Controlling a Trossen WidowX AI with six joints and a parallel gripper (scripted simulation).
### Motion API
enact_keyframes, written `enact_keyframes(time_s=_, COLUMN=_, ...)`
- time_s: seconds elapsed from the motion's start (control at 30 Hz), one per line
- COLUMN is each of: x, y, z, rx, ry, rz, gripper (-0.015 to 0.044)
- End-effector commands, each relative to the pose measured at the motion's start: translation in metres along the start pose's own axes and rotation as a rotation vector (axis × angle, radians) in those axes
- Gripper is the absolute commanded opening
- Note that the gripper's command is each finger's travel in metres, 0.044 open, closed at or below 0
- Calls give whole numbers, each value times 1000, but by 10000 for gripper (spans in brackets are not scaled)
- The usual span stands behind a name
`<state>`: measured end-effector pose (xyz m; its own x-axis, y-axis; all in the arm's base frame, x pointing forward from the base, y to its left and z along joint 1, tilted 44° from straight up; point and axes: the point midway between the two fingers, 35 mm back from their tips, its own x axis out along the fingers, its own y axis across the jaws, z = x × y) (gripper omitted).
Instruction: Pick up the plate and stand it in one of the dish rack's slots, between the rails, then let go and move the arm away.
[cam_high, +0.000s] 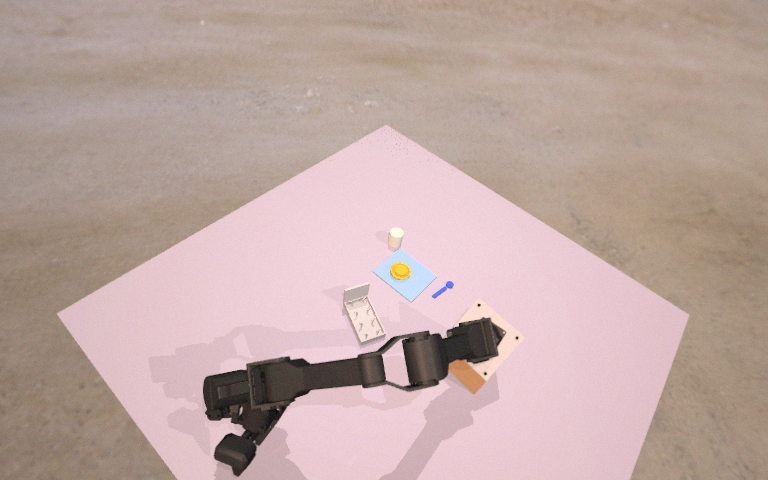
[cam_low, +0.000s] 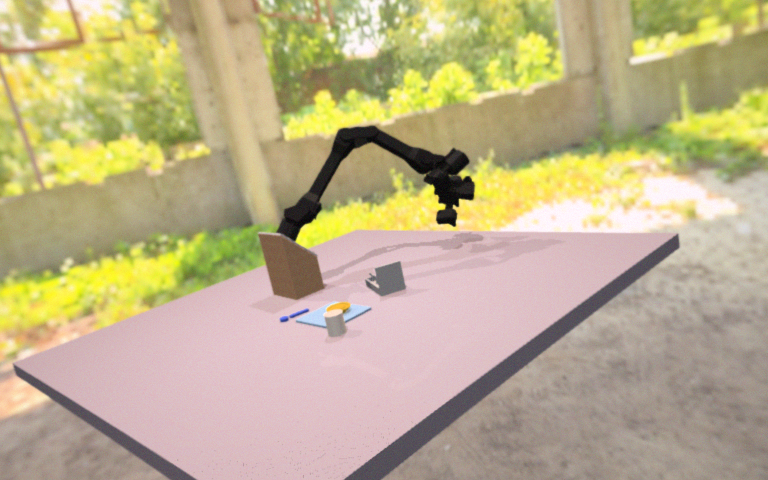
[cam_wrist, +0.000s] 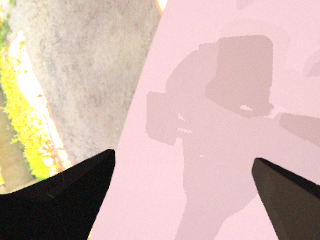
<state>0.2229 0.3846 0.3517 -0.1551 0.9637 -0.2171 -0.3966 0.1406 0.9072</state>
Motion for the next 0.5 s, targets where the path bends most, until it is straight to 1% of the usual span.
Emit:
enact_keyframes(time_s=0.0, x=-26, y=-63, z=30, rx=2, ry=-73, rz=-132, gripper=400)
enact_keyframes(time_s=0.13, x=-56, y=-115, z=49, rx=7, ry=-119, rz=-240, gripper=400)
enact_keyframes(time_s=0.27, x=-81, y=-153, z=55, rx=126, ry=-158, rz=-289, gripper=400)
enact_keyframes(time_s=0.47, x=-109, y=-190, z=60, rx=135, ry=-182, rz=-363, gripper=400)
